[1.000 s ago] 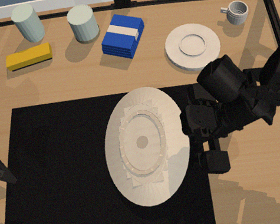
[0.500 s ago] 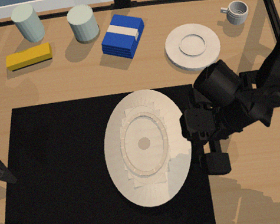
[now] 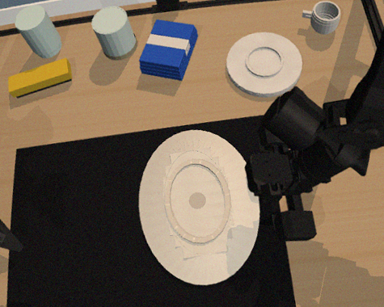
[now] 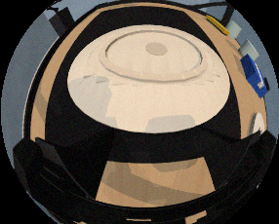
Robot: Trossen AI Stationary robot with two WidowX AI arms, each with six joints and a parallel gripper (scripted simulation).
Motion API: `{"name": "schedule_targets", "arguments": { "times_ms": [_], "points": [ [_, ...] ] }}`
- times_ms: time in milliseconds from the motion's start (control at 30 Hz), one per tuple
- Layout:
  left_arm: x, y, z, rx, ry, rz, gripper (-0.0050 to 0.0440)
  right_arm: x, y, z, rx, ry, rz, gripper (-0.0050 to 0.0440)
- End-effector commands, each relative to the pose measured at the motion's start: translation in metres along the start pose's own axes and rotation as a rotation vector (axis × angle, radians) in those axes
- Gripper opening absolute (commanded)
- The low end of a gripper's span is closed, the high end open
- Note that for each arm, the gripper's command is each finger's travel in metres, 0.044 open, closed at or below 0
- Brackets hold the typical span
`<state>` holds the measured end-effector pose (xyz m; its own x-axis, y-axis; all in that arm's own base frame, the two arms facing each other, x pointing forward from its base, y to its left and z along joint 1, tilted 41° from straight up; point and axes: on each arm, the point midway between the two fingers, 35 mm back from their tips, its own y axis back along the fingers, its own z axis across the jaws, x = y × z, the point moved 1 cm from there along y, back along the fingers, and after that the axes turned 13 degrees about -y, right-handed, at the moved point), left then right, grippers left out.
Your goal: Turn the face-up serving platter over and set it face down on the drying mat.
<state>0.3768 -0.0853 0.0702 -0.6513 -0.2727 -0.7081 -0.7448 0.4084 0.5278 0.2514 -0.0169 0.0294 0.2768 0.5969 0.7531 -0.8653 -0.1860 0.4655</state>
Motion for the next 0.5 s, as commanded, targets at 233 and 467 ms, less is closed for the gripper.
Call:
{"name": "schedule_targets", "arguments": {
  "times_ms": [233,467],
  "points": [
    [-0.001,0.006,0.0,-0.011,0.0,-0.026,0.044,-0.001,0.001,-0.002,0.005,0.0,-0.002,0.044],
    [0.006,0.01,-0.002,-0.011,-0.001,-0.024,0.044,-0.001,0.001,-0.002,0.005,0.0,-0.002,0.044]
  ]
}}
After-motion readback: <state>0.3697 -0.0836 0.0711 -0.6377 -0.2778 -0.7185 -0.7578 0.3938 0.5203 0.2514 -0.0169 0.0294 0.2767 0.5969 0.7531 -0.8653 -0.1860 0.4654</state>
